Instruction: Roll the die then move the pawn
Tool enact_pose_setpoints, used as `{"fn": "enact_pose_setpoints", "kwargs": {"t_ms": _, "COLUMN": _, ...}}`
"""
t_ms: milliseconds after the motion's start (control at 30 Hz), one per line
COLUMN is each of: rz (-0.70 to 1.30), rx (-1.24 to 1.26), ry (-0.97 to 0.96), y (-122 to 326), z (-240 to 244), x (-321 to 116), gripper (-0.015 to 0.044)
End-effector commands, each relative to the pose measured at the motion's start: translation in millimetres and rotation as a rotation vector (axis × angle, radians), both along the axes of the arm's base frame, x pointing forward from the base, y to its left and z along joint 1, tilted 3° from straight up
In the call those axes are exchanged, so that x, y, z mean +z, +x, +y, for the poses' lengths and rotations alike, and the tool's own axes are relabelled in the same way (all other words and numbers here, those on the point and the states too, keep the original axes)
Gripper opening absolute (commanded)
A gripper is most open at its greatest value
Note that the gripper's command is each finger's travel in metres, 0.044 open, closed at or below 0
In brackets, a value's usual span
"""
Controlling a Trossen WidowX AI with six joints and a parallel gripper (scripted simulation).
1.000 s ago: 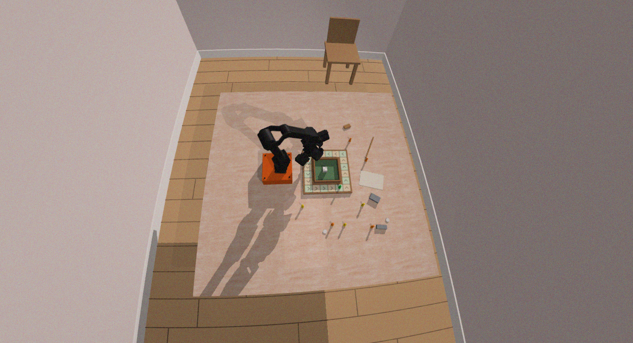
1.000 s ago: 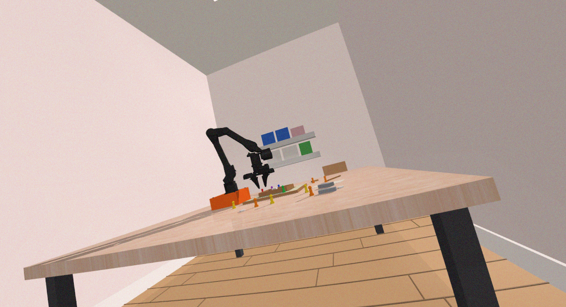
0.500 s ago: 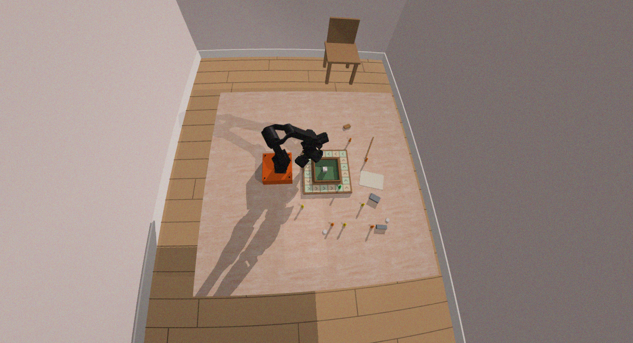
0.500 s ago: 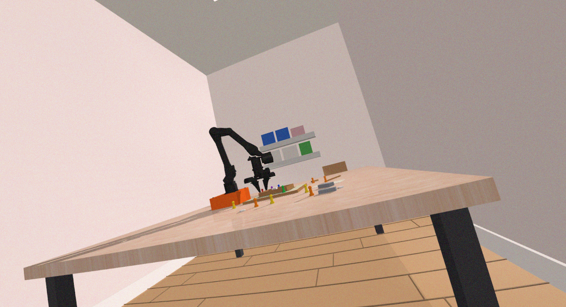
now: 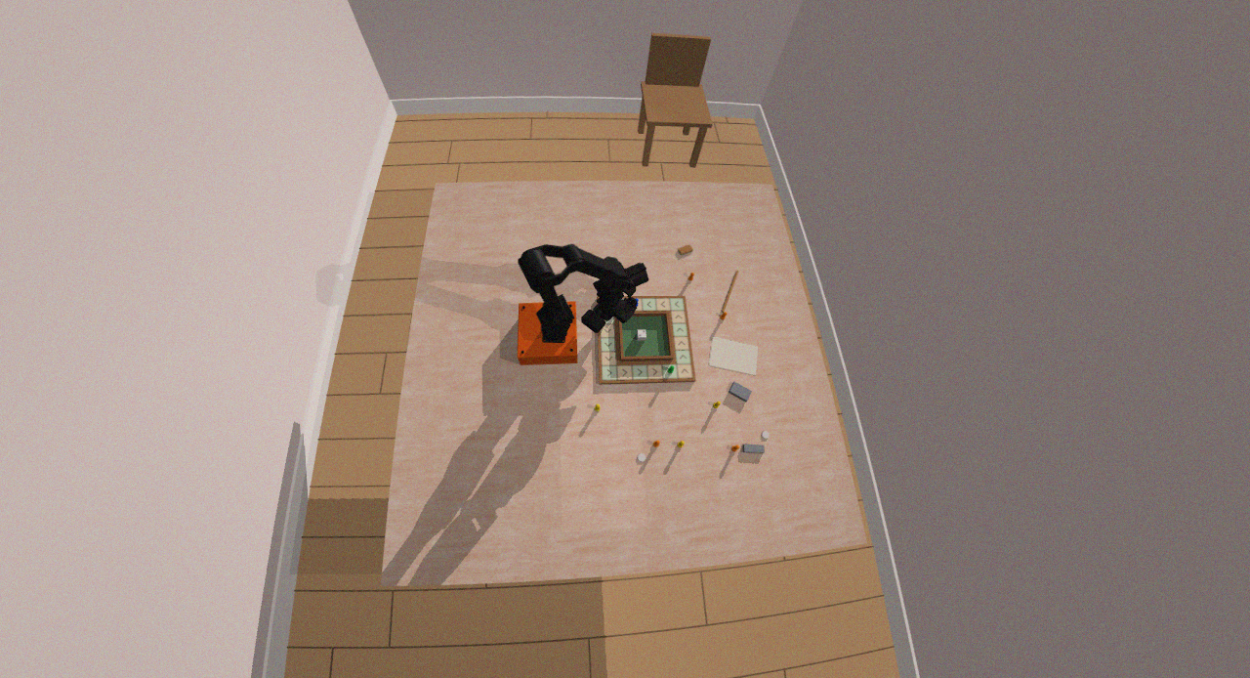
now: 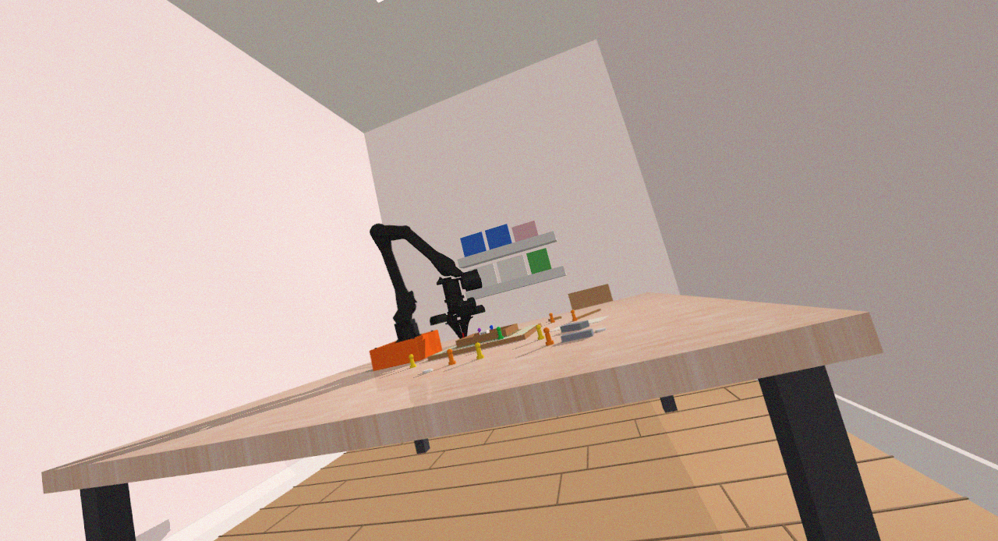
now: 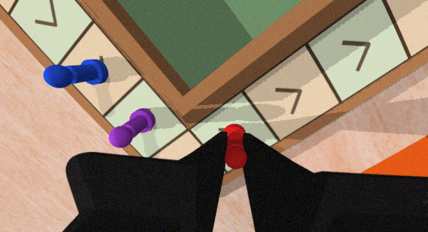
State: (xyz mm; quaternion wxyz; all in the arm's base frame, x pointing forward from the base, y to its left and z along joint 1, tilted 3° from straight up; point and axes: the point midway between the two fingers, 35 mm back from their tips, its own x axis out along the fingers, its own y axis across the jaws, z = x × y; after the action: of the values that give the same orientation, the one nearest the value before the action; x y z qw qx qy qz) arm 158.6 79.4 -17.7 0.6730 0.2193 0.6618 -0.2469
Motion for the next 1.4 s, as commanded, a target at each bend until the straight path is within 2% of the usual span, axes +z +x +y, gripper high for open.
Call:
{"fn": "enact_pose_setpoints", "kwargs": {"t_ms": 0, "rz": 0.003, "rx": -0.002, "ry": 0.001, "y": -1, "z": 0, "x": -1, "gripper": 0.0009}}
{"fn": "enact_pose_setpoints", "kwargs": {"t_ms": 133, "rz": 0.003, "rx": -0.002, "ry": 0.002, "y": 1, "z": 1, "x": 6, "gripper": 0.0000}}
{"fn": "enact_pose_setpoints", "kwargs": {"t_ms": 867, "rz": 0.003, "rx": -0.002, "ry": 0.002, "y": 1, "z": 4, "x": 126, "gripper": 0.0000}}
{"fn": "enact_pose_setpoints", "kwargs": {"t_ms": 1367, "rz": 0.001, "rx": -0.002, "ry": 0.000, "y": 10, "z": -31, "x": 98, "gripper": 0.0000}}
